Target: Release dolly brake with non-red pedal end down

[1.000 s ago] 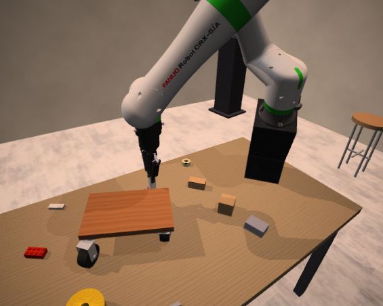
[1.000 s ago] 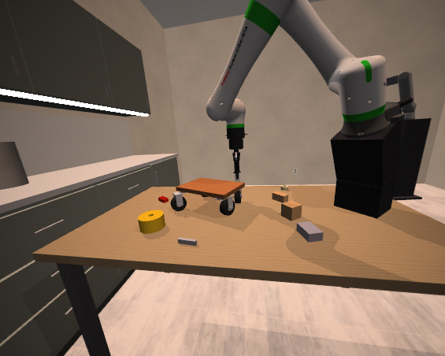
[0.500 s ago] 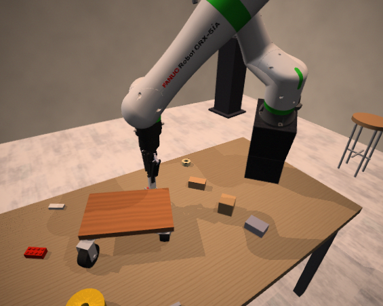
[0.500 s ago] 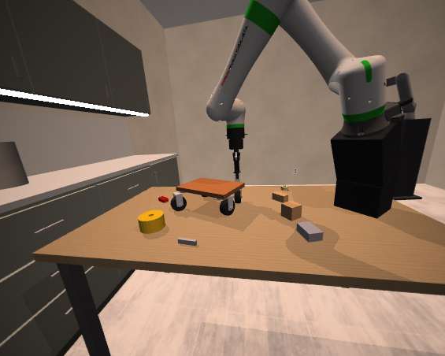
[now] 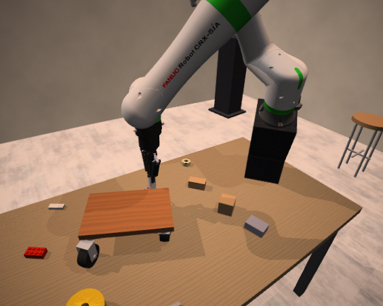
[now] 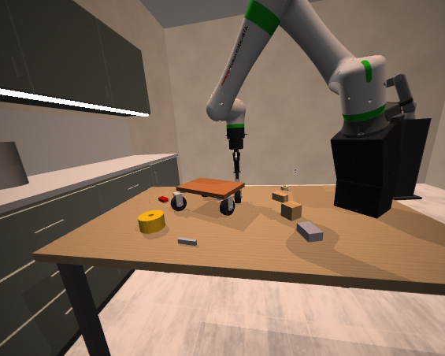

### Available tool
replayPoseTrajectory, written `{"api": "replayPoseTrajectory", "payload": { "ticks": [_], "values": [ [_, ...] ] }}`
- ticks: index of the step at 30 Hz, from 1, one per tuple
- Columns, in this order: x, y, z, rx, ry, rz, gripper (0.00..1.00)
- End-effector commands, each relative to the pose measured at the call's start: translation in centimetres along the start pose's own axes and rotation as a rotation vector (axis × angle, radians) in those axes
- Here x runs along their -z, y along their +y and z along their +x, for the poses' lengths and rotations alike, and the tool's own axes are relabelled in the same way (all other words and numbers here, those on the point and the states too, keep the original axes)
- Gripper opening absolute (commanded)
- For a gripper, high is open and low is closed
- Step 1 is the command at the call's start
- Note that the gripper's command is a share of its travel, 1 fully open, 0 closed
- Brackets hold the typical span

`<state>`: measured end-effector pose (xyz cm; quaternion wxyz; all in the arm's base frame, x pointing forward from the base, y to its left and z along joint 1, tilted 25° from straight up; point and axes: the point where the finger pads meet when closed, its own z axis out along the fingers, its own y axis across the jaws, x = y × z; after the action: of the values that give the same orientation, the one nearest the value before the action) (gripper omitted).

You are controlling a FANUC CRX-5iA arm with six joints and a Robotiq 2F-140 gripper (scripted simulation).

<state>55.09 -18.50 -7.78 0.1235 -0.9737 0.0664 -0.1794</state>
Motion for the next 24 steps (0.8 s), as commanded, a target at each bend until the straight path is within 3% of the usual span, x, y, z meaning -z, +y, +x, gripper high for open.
{"api": "replayPoseTrajectory", "payload": {
  "ticks": [1, 24],
  "values": [
    [0.02, 0.02, 0.01, 0.0, 0.0, 0.0, 0.0],
    [-0.58, 0.02, 0.01, 0.0, 0.0, 0.0, 0.0]
  ]
}}
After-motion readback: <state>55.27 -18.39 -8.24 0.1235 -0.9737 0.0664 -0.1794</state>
